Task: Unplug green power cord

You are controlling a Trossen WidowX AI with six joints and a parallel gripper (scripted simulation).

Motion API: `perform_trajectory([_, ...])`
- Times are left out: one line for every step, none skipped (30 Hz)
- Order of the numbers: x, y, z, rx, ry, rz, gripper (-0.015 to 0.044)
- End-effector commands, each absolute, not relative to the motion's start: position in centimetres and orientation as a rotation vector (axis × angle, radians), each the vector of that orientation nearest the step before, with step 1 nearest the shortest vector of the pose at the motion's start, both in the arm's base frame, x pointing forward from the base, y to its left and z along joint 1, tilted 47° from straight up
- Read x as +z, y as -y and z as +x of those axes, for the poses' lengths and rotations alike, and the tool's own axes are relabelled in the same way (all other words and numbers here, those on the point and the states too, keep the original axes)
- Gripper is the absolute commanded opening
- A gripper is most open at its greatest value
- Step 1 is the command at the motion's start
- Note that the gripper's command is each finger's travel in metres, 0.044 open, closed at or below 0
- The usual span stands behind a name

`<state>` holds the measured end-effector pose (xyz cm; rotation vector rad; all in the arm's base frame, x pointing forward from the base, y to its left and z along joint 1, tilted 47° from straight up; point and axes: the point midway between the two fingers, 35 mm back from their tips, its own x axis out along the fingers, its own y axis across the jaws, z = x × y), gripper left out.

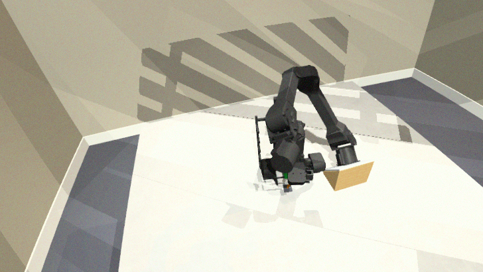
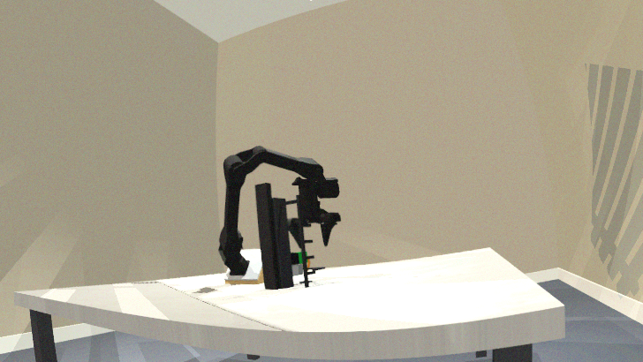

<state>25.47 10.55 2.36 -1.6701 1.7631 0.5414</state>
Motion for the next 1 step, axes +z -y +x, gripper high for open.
perform_trajectory([2.33, -10.55, 25.40, 0.541, -1.768, -1.666, 0.0440])
